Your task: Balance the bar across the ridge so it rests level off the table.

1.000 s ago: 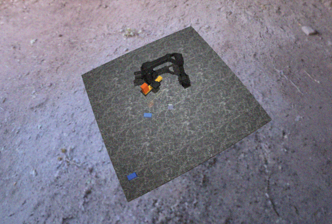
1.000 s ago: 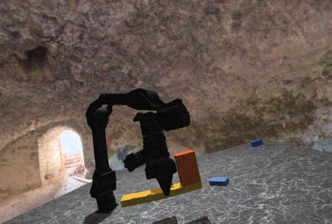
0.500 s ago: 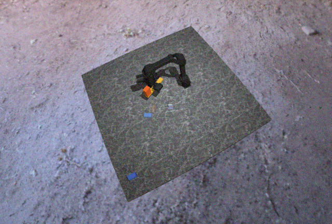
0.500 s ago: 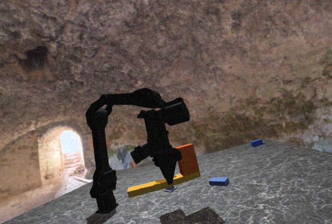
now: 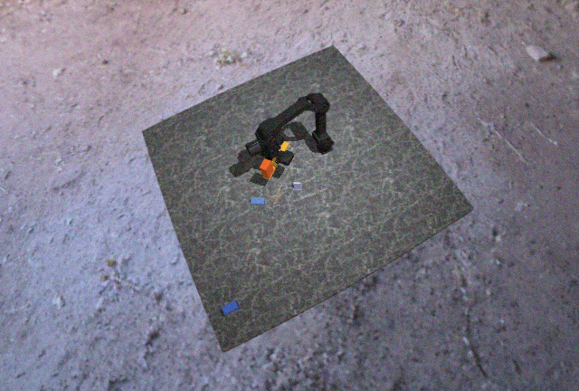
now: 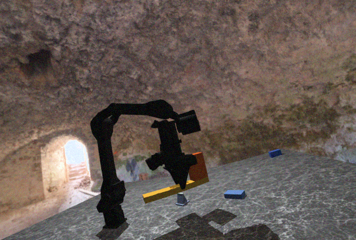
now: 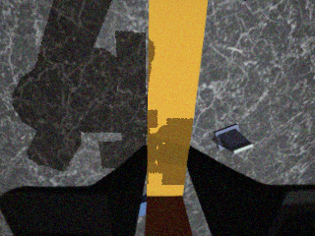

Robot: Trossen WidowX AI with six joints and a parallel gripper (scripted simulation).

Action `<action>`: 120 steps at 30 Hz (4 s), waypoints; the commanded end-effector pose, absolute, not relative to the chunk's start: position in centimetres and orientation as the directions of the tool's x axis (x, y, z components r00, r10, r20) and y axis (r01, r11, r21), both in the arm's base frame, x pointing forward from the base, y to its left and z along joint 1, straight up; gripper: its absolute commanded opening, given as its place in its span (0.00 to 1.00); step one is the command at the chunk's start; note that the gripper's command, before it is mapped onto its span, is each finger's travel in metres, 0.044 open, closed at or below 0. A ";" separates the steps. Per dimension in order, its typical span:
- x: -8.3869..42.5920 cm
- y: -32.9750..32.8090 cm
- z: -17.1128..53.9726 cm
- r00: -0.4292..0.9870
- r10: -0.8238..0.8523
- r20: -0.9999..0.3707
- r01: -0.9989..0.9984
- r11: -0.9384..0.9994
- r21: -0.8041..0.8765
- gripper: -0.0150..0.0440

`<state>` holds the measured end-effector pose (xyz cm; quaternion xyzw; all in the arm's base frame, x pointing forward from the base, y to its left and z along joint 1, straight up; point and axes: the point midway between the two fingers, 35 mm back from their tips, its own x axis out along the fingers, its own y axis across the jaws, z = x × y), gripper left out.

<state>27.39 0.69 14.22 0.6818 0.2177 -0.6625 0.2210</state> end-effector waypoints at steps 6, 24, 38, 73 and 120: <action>25.8 3.9 14.3 0.027 0.004 -1.000 0.670 -0.742 0.015 0.25; 21.6 9.5 14.1 0.023 0.010 -1.000 0.835 -0.549 0.014 0.25; 21.0 10.3 12.7 0.022 0.011 -1.000 0.860 -0.509 0.014 0.25; 21.2 10.1 9.7 0.022 0.011 -1.000 0.862 -0.506 0.014 0.25; 21.2 10.2 9.3 0.022 0.011 -1.000 0.862 -0.506 0.014 0.25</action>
